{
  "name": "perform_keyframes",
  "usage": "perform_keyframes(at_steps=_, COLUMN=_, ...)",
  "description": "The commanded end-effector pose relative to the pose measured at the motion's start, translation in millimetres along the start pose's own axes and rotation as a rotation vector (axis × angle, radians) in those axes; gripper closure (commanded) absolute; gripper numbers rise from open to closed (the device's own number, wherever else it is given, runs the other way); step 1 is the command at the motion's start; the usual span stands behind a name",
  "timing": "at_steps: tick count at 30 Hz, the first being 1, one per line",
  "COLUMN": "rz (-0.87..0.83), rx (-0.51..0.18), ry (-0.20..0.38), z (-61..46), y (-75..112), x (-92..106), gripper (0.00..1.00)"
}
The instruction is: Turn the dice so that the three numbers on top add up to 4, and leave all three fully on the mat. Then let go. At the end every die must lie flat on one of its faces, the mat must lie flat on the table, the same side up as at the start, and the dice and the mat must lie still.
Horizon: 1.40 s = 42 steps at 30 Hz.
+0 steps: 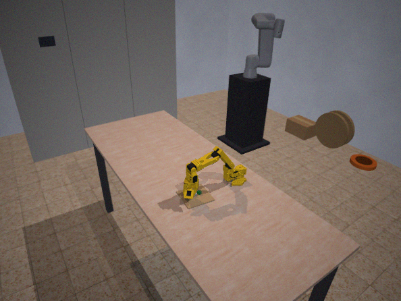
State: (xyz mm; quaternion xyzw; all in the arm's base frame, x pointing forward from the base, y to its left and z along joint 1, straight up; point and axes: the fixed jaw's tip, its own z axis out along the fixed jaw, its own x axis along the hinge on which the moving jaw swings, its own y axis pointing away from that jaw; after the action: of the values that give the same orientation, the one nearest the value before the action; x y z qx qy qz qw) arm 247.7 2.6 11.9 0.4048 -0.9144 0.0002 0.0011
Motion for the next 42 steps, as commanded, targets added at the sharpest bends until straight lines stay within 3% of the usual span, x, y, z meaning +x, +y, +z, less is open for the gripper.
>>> perform_keyframes(at_steps=1, rz=-0.005, rx=0.025, ry=-0.023, z=-5.3, y=-3.8, x=-1.6, gripper=0.74)
perform_keyframes(at_steps=15, rz=-0.005, rx=0.027, ry=-0.026, z=-8.8, y=-4.1, x=-1.8, gripper=0.73)
perform_keyframes(at_steps=34, rz=-0.002, rx=0.074, ry=-0.066, z=-60.0, y=-2.6, x=-0.4, gripper=0.73)
perform_keyframes(at_steps=42, rz=-0.002, rx=0.097, ry=-0.087, z=-65.4, y=-4.8, x=-2.3, gripper=0.73)
